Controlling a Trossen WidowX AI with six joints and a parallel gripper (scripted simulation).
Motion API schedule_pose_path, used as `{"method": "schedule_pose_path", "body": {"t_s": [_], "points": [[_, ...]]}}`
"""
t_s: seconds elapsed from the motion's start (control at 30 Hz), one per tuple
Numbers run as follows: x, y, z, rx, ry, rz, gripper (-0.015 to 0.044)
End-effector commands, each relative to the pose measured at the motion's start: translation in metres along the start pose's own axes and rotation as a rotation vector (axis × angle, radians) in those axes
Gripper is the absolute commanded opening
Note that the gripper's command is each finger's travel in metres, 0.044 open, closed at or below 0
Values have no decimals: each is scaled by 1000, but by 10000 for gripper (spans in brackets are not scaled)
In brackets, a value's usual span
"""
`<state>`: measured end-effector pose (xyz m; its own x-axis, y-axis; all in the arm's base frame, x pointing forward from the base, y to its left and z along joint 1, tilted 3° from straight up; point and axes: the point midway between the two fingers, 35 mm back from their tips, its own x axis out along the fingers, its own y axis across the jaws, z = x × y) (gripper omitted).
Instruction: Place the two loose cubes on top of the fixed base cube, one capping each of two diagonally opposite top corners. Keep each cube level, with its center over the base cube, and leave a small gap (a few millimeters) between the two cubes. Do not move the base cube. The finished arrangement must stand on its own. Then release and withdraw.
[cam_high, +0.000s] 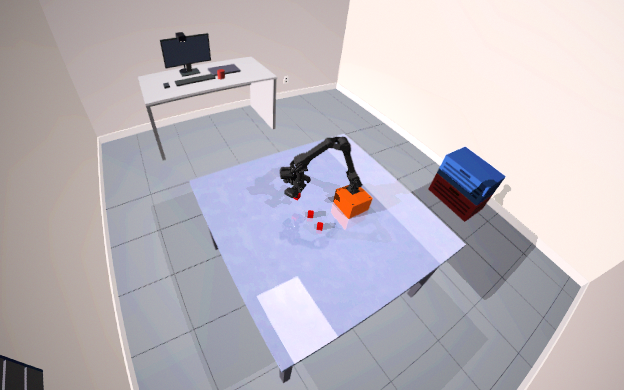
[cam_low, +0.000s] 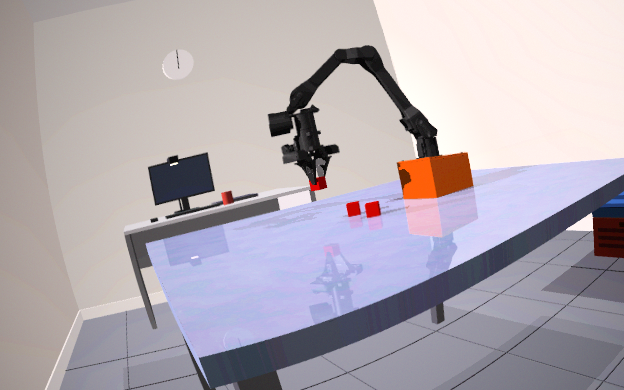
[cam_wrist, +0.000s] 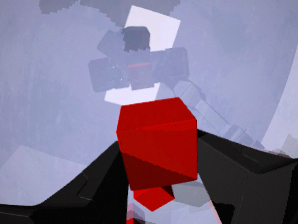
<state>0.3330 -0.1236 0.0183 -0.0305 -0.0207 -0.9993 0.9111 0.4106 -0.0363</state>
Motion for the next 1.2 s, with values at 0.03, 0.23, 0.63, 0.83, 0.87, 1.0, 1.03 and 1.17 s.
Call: {"method": "schedule_pose_path", "body": {"t_s": [0.03, 0.23, 0.63, 0.83, 0.87, 1.0, 1.03, 1.17], "points": [[-13, -1, 0, 3, -4, -3, 105], [-28, -2, -2, 3, -4, -3, 105], [-20, 15, -31, 50, -2, 0, 105], [-16, 23, -49, 77, 0, 1, 105], [-15, 24, -52, 81, 0, 1, 105], [-12, 29, -63, 99, 1, 2, 105], [-11, 30, -66, 103, 1, 2, 105], [-8, 34, -78, 121, 2, 2, 105]]}}
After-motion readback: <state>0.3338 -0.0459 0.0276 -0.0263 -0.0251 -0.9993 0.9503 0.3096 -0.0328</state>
